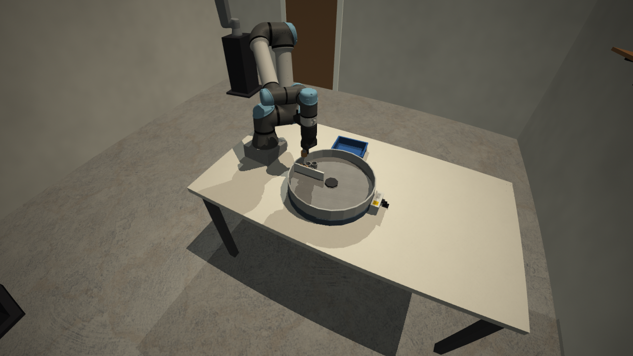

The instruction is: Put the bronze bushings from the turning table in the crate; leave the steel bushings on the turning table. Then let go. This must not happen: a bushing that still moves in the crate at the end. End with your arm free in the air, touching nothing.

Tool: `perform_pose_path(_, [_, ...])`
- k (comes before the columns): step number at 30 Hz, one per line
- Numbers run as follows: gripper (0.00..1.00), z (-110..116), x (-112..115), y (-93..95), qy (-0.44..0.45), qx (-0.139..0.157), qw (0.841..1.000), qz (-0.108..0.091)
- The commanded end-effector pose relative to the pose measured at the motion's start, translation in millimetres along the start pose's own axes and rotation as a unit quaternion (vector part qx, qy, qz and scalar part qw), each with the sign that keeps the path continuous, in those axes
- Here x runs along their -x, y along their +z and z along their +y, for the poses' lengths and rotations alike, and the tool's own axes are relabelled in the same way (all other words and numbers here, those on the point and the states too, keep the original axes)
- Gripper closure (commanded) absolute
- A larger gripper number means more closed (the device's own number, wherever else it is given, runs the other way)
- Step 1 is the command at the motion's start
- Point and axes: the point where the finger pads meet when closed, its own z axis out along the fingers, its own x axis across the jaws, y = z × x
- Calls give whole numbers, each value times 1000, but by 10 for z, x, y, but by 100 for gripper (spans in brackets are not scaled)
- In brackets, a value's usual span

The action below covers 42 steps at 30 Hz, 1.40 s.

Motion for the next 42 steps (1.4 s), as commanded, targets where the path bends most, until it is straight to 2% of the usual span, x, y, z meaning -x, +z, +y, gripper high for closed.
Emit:
perform_pose_path(1, [100,-8,0,-43,0,-1,1000,0])
perform_pose_path(8, [100,-8,0,-43,0,-1,1000,0])
perform_pose_path(13, [100,-6,0,-331,0,-1,1000,0])
perform_pose_path(25, [100,-6,0,-331,0,-1,1000,0])
perform_pose_path(30, [100,0,-540,-332,0,0,1000,0])
perform_pose_path(42, [100,0,-540,-332,0,0,1000,0])
